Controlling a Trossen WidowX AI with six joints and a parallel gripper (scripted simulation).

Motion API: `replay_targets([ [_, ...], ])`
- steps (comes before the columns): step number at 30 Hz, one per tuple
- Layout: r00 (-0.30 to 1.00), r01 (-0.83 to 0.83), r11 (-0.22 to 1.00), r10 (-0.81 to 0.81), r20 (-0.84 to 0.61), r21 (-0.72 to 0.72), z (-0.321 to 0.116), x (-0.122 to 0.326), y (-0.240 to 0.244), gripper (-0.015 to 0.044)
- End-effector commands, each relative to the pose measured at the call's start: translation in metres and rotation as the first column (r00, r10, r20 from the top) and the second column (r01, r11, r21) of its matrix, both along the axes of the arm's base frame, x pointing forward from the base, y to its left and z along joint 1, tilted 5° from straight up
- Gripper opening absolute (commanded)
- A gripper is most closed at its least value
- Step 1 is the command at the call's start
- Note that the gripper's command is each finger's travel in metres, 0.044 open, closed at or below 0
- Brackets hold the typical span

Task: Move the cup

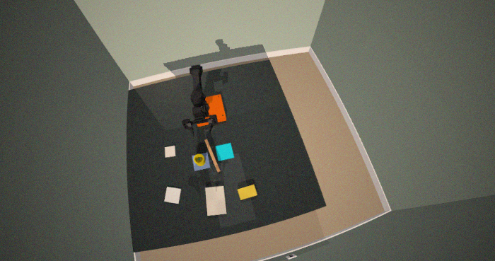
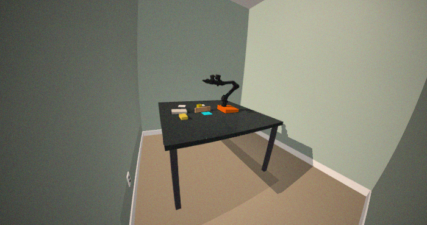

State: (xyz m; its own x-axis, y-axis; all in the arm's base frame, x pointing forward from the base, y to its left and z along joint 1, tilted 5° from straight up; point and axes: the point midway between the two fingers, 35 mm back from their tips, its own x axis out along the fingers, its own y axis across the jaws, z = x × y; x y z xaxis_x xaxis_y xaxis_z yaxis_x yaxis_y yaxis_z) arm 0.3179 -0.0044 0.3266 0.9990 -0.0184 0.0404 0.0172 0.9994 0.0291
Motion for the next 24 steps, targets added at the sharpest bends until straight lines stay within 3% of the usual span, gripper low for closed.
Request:
replay_targets([
  [1, 1.000, 0.001, 1.000, -0.001, -0.013, 0.010, -0.002, 0.002, -0.001, 0.0374],
  [5, 0.963, 0.081, 0.975, -0.023, -0.267, 0.207, -0.048, 0.030, -0.013, 0.0269],
  [9, 0.836, 0.292, 0.877, -0.040, -0.547, 0.382, -0.107, 0.049, -0.029, 0.0167],
  [12, 0.689, 0.499, 0.751, -0.041, -0.724, 0.433, -0.151, 0.051, -0.040, 0.0167],
  [15, 0.507, 0.707, 0.585, -0.028, -0.862, 0.397, -0.191, 0.045, -0.051, 0.0167],
  [19, 0.228, 0.922, 0.318, 0.014, -0.974, 0.220, -0.236, 0.026, -0.062, 0.0167],
  [22, 0.019, 0.993, 0.117, 0.058, -0.998, 0.026, -0.261, 0.007, -0.070, 0.0167],
  [24, -0.029, 0.997, 0.070, 0.071, -0.997, -0.024, -0.266, 0.002, -0.072, 0.0167],
])
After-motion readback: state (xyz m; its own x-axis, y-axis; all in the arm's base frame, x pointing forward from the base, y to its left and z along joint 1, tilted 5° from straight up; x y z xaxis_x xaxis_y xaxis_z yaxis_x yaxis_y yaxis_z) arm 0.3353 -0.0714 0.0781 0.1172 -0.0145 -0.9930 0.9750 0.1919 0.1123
